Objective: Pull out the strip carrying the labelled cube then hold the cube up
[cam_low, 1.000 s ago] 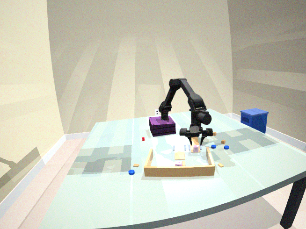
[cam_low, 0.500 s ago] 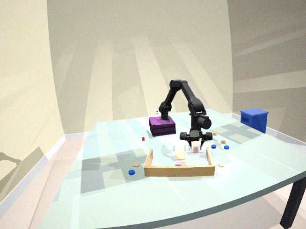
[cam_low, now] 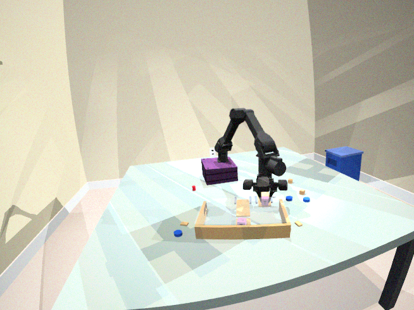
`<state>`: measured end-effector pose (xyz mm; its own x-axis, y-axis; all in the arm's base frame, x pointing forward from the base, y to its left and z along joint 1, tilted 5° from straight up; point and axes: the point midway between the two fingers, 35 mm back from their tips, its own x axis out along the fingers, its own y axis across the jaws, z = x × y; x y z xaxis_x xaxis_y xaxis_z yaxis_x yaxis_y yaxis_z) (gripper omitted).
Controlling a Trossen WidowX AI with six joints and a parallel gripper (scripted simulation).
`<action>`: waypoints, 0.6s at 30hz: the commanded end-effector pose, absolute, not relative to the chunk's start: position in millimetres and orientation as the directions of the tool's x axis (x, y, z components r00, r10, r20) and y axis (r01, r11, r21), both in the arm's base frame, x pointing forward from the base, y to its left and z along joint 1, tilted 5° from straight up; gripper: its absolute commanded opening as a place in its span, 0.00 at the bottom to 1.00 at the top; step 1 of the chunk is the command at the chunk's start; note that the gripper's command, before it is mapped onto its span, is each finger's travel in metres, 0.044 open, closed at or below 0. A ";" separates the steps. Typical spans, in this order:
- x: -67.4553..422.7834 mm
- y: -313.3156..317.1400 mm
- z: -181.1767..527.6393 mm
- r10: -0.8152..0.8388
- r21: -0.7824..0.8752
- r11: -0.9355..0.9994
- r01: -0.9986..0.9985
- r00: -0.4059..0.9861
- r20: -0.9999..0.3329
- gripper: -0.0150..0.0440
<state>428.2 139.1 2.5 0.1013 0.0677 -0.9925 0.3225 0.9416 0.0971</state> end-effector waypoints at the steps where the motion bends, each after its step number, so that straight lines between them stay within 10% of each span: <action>1: 428.3 139.1 3.2 0.068 0.098 0.942 0.322 0.102 -0.992 0.35; 18: 375.2 120.6 33.7 0.069 0.097 0.943 0.319 0.099 -0.993 0.25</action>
